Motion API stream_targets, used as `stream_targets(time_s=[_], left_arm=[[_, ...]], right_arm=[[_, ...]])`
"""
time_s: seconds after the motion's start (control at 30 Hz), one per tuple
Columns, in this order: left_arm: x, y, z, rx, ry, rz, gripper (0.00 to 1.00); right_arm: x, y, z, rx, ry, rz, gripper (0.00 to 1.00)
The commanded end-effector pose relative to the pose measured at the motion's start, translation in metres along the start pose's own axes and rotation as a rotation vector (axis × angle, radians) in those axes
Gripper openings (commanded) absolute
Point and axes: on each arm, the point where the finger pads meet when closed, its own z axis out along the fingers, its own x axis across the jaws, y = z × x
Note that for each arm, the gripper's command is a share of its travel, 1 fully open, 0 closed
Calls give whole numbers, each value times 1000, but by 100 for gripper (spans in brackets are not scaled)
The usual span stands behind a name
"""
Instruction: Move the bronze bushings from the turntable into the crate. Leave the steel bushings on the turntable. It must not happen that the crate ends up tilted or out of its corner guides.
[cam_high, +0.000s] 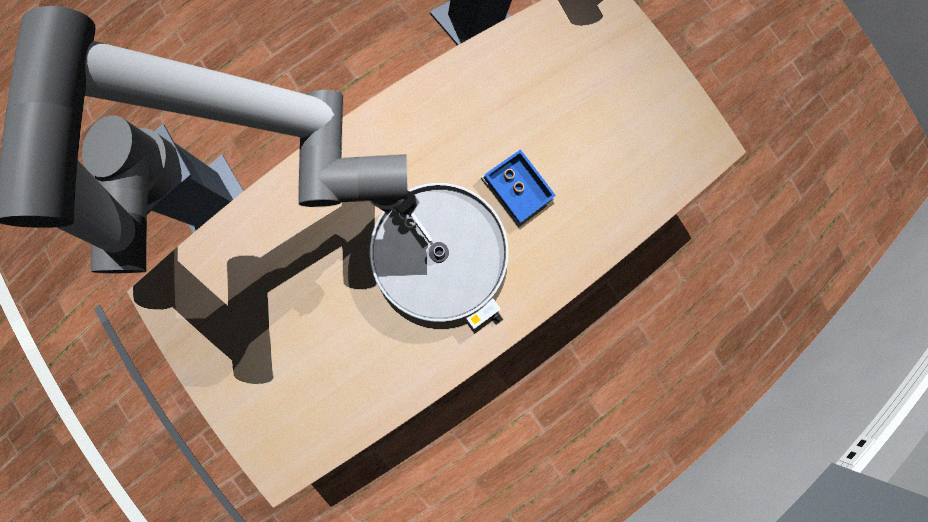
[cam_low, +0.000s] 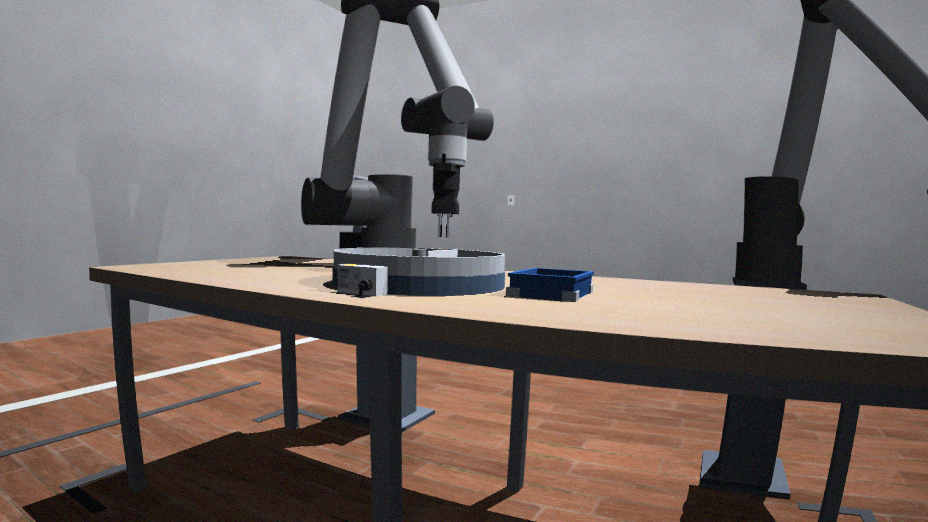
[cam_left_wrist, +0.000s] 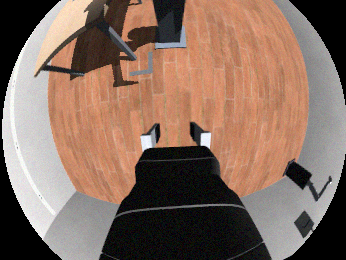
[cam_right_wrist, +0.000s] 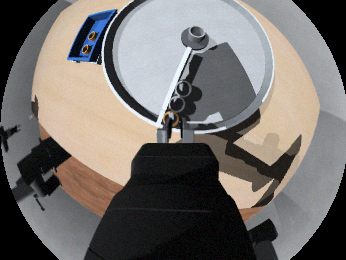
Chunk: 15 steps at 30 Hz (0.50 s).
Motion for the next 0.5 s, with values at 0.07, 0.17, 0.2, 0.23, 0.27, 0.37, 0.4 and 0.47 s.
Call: stream_targets(time_s=[0.07, 0.17, 0.2, 0.23, 0.27, 0.37, 0.4, 0.47], left_arm=[[0, 0, -1, -1, 0, 0, 100], [0, 0, -1, -1, 0, 0, 100], [0, 0, -1, -1, 0, 0, 100], [0, 0, -1, -1, 0, 0, 100], [0, 0, -1, -1, 0, 0, 100], [0, 0, -1, -1, 0, 0, 100], [0, 0, -1, -1, 0, 0, 100], [0, 0, -1, -1, 0, 0, 100]], right_arm=[[0, -1, -1, 1, -1, 0, 39], [0, -1, -1, 1, -1, 0, 39], [0, -1, -1, 1, -1, 0, 39], [0, -1, -1, 1, -1, 0, 39], [0, -1, -1, 1, -1, 0, 39], [0, -1, -1, 1, -1, 0, 39], [0, -1, -1, 1, -1, 0, 39], [0, -1, 1, 1, -1, 0, 39]])
